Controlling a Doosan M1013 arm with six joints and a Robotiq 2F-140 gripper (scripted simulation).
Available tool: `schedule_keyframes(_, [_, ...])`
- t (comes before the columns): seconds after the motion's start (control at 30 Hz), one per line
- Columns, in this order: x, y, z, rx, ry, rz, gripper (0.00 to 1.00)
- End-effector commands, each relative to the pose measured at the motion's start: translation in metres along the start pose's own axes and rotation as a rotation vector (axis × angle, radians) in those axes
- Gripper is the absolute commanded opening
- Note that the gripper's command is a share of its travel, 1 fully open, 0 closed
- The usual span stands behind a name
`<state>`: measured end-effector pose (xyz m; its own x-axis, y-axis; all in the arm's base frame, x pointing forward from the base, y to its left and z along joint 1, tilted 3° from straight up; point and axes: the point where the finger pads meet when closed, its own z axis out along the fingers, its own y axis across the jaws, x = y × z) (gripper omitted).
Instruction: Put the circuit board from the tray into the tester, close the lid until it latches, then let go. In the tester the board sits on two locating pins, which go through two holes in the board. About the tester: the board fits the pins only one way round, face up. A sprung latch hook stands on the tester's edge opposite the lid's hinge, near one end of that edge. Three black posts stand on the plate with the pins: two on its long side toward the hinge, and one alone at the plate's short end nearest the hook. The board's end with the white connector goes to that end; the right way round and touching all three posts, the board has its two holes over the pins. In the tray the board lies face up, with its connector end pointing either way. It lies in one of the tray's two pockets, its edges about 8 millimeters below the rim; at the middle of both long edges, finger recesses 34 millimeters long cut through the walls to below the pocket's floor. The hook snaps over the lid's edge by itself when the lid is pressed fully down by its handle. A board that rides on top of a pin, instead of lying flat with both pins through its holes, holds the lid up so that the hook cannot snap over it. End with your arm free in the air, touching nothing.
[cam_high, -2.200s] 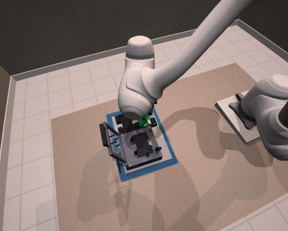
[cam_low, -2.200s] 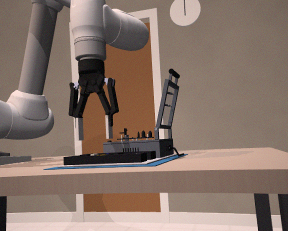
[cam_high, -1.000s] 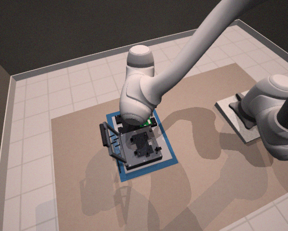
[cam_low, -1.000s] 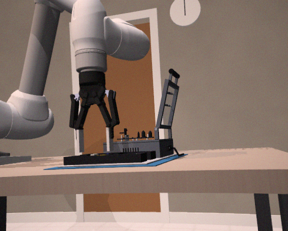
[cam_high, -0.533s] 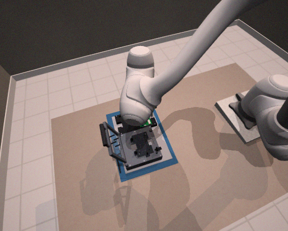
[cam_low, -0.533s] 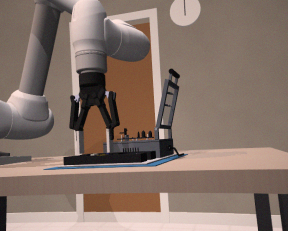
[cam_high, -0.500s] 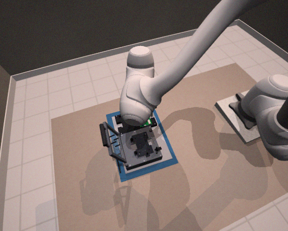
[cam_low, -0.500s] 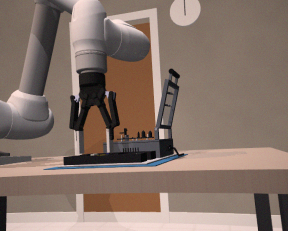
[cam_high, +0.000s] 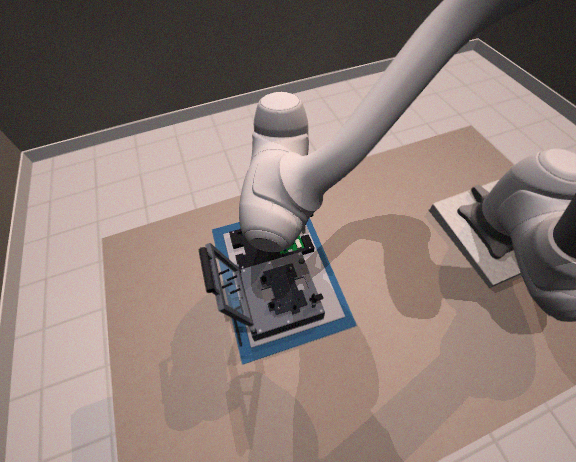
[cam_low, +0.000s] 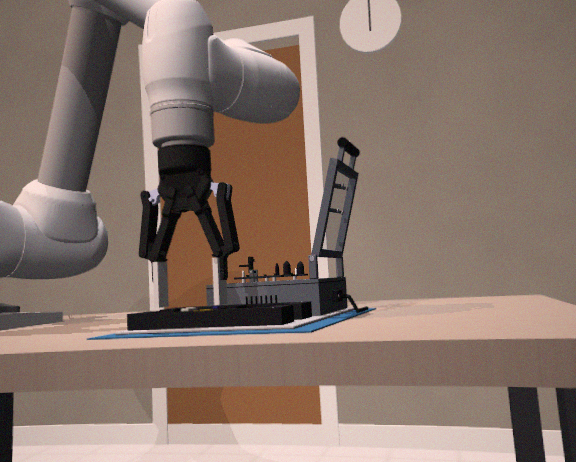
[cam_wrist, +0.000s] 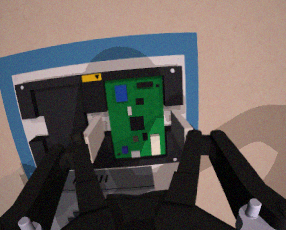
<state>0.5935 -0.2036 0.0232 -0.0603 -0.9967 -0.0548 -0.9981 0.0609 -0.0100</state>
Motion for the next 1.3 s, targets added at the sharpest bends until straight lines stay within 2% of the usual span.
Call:
schedule_keyframes(0.0, [0.0, 0.0, -0.0001, 0.0, 0.0, 0.0, 0.58])
schedule_keyframes(1.27, [0.0, 0.0, 0.0079, 0.0, 0.0, 0.0, 0.58])
